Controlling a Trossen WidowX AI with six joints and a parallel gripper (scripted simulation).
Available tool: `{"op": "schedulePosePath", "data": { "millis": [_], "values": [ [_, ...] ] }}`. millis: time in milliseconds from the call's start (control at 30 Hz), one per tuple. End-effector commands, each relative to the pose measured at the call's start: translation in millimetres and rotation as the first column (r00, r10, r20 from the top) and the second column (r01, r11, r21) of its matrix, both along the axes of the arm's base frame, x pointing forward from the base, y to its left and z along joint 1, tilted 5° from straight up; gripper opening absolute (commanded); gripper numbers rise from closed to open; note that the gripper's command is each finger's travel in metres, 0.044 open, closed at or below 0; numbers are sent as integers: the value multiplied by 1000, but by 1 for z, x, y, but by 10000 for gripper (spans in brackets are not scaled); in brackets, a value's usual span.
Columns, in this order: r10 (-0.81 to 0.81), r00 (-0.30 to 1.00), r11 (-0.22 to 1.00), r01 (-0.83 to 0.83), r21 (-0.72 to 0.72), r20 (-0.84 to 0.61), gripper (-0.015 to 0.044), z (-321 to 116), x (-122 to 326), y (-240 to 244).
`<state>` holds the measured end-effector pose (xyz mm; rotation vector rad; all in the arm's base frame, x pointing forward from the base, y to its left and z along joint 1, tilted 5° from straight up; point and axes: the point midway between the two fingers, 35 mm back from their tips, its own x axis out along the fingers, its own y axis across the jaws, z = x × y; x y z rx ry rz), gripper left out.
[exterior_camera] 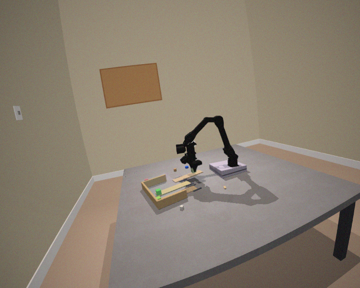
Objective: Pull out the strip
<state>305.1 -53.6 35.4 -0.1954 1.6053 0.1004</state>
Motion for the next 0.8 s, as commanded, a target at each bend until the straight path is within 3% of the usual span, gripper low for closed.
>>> {"op": "schedulePosePath", "data": {
  "millis": [0, 200, 767],
  "values": [
    [-3, 1000, 1000, 3, 1, 9, 0, 4, -3, 1],
    [-3, 1000, 1000, 3, 2, 9, 0, 36, -3, 3],
    [-3, 1000, 1000, 3, 2, 9, 0, 37, -3, 3]
  ]
}}
